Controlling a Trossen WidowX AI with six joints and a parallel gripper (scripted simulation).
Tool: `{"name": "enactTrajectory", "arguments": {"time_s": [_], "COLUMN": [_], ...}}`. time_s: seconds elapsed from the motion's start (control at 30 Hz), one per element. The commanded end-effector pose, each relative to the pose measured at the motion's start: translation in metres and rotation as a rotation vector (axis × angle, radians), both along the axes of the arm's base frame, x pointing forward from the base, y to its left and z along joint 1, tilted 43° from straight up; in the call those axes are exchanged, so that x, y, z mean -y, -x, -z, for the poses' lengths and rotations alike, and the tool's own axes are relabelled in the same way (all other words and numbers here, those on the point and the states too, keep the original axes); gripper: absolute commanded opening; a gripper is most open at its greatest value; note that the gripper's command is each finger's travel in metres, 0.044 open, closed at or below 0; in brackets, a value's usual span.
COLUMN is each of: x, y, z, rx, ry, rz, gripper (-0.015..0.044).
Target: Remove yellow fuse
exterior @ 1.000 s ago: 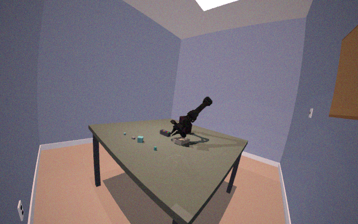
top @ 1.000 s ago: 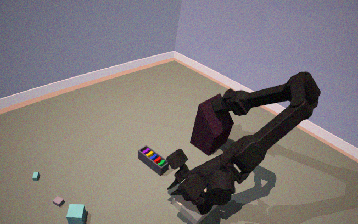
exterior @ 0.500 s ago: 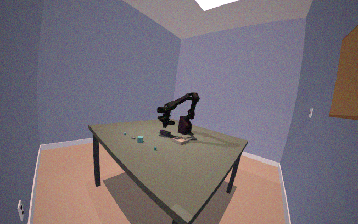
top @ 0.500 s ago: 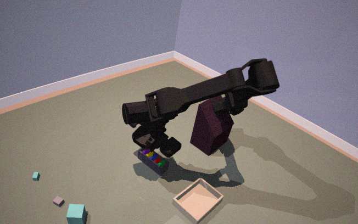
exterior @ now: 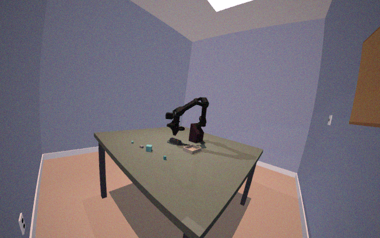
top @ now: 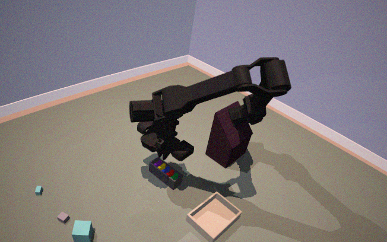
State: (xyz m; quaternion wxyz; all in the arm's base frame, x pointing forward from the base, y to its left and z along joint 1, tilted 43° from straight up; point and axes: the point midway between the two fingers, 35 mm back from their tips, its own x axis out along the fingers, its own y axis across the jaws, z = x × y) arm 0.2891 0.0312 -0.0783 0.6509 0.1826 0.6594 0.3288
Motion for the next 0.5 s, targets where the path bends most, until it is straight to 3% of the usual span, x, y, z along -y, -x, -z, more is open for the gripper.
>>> {"name": "enactTrajectory", "arguments": {"time_s": [0.0,0.47], "x": [-0.0035,-0.0130], "y": [0.0018,0.0030], "z": [0.0045,0.0145], "rx": [-0.006,-0.006], "ry": [-0.008,-0.009], "rz": [-0.002,-0.001], "gripper": [0.0070,0.0070]}}
